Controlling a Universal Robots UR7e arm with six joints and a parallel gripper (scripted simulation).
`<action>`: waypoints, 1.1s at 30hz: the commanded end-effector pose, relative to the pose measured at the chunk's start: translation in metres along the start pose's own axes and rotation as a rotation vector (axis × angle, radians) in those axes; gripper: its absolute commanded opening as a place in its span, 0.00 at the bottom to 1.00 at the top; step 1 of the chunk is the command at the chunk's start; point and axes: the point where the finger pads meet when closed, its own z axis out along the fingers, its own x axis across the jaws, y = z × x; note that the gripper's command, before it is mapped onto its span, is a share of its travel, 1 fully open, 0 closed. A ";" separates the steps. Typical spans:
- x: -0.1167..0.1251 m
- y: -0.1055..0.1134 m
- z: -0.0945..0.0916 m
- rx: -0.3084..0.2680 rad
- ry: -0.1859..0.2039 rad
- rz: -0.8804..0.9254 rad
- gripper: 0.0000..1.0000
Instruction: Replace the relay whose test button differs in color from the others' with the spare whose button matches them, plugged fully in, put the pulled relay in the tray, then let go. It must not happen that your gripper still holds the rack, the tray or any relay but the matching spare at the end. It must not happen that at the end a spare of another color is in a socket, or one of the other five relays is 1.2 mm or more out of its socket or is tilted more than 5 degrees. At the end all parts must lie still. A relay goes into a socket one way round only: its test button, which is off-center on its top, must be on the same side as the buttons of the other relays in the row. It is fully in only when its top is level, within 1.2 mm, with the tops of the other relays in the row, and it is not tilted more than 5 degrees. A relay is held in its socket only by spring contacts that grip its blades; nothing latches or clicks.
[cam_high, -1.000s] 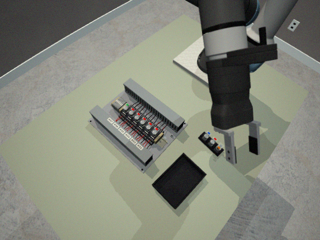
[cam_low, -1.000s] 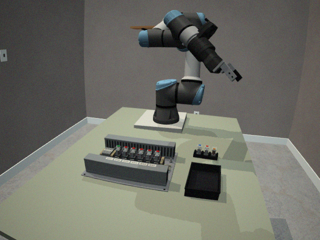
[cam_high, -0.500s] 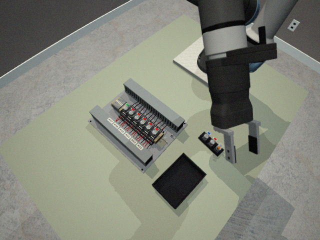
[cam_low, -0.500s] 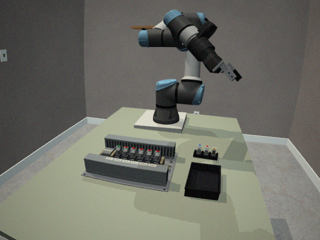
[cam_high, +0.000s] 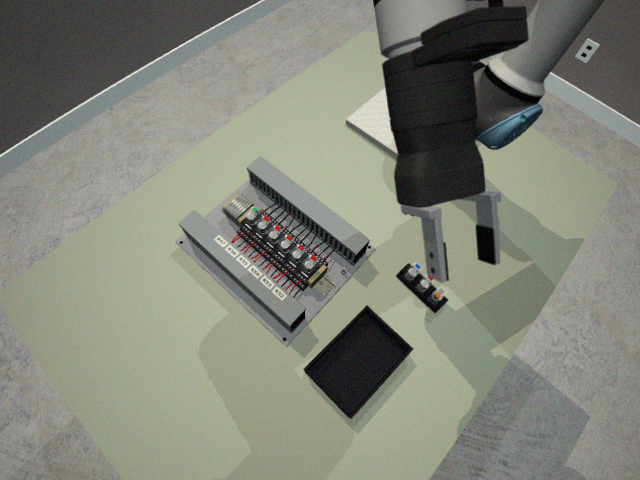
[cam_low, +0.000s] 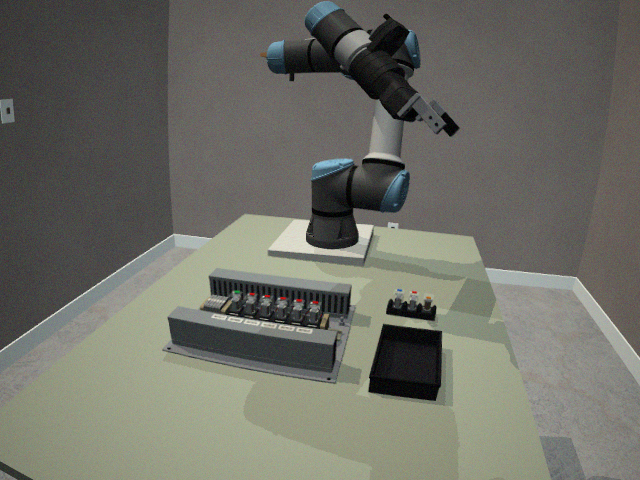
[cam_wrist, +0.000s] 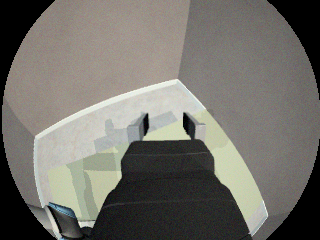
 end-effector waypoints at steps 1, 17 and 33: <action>0.005 -0.001 -0.011 0.001 0.000 -0.001 1.00; 0.024 -0.001 -0.055 0.000 -0.003 -0.001 1.00; 0.047 -0.002 -0.109 0.000 -0.003 -0.001 1.00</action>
